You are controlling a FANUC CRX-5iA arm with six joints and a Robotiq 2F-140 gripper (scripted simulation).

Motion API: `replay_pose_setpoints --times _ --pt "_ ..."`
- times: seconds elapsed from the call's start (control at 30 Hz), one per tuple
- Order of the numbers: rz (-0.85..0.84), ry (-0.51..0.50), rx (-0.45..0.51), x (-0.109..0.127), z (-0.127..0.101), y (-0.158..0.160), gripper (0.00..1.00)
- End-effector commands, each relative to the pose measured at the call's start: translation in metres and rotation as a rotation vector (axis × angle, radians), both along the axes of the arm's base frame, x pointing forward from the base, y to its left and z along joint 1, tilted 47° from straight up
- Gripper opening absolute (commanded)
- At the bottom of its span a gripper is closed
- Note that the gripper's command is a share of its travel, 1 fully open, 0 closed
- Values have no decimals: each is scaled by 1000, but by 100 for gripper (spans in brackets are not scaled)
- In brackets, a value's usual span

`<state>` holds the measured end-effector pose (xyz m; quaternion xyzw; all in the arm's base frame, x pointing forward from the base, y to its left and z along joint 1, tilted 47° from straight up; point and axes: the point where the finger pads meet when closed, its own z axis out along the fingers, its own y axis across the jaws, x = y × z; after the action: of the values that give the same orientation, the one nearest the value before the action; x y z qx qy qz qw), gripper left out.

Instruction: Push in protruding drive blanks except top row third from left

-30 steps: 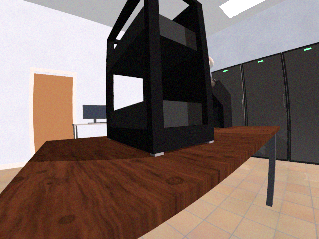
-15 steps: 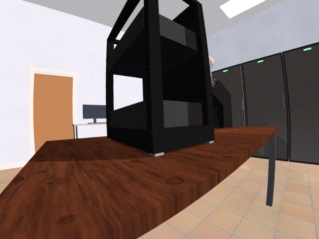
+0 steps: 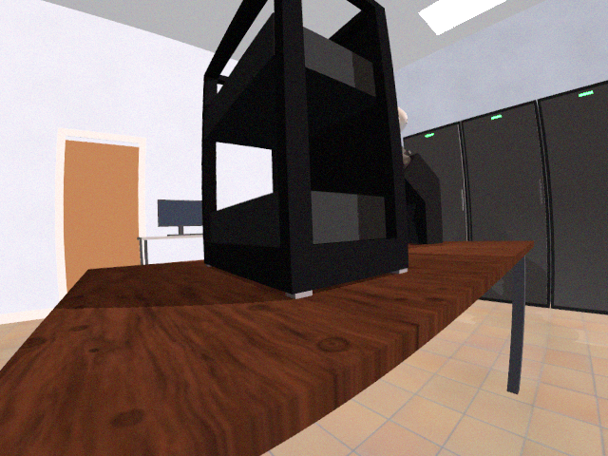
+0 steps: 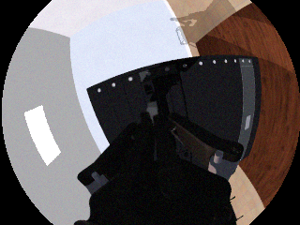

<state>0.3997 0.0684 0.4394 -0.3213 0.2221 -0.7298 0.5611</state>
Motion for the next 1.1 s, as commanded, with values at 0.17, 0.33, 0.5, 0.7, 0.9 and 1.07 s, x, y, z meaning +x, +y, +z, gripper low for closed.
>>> replay_pose_setpoints --times 0.17,0.33,0.5,0.7,0.9,1.07 --pt "0 0 0 0 0 0 0" --pt "0 0 0 0 0 0 0" --pt "0 0 0 0 0 0 0" --pt "0 0 0 5 5 0 0" --pt "0 0 0 7 7 0 0" --pt "0 0 0 7 7 0 0"
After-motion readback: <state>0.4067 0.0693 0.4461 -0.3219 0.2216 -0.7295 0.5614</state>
